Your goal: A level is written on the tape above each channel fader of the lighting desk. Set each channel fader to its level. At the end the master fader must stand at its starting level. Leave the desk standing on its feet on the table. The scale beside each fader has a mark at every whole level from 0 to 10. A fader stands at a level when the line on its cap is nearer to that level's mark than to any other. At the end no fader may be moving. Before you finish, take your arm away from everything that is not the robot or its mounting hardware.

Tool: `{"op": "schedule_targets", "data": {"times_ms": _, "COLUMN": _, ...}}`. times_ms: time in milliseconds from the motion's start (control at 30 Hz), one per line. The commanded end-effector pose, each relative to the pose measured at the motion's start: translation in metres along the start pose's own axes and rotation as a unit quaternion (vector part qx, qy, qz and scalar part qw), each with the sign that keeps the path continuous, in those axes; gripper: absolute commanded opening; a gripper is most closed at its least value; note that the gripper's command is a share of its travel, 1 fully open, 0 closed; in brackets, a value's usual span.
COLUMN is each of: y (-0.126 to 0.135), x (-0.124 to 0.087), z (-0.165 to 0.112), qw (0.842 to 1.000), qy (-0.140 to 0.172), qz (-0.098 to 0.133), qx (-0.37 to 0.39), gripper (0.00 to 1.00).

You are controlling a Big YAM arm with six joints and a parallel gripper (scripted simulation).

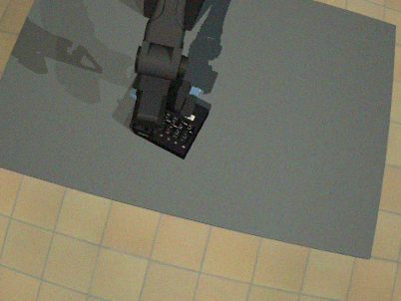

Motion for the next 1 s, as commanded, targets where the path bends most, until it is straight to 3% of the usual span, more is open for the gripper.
{"op": "schedule_targets", "data": {"times_ms": 0, "y": -0.001, "x": -0.001, "z": -0.002, "qw": 0.99, "qy": -0.019, "qz": 0.0, "qx": 0.138, "gripper": 1.0}}
{"op": "schedule_targets", "data": {"times_ms": 167, "y": -0.002, "x": 0.003, "z": -0.005, "qw": 0.968, "qy": -0.02, "qz": 0.007, "qx": 0.25, "gripper": 1.0}}
{"op": "schedule_targets", "data": {"times_ms": 367, "y": -0.002, "x": 0.006, "z": -0.008, "qw": 0.925, "qy": -0.022, "qz": 0.013, "qx": 0.38, "gripper": 1.0}}
{"op": "schedule_targets", "data": {"times_ms": 433, "y": -0.002, "x": 0.006, "z": -0.008, "qw": 0.925, "qy": -0.022, "qz": 0.013, "qx": 0.38, "gripper": 1.0}}
{"op": "schedule_targets", "data": {"times_ms": 467, "y": -0.001, "x": 0.006, "z": -0.009, "qw": 0.901, "qy": -0.024, "qz": 0.013, "qx": 0.433, "gripper": 1.0}}
{"op": "schedule_targets", "data": {"times_ms": 667, "y": 0.0, "x": 0.007, "z": -0.01, "qw": 0.834, "qy": -0.033, "qz": 0.015, "qx": 0.551, "gripper": 1.0}}
{"op": "schedule_targets", "data": {"times_ms": 867, "y": 0.003, "x": 0.007, "z": -0.013, "qw": 0.749, "qy": -0.056, "qz": 0.015, "qx": 0.661, "gripper": 1.0}}
{"op": "schedule_targets", "data": {"times_ms": 967, "y": 0.003, "x": 0.007, "z": -0.013, "qw": 0.746, "qy": -0.057, "qz": 0.015, "qx": 0.663, "gripper": 1.0}}
Point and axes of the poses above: the point where the finger pads meet when closed, its own x axis out along the fingers, its own y axis across the jaws, z = x × y, the point moved 8 cm from there along -x, back along the fingers, and after that the axes turned 12 degrees about -x, right-handed, at the moved point
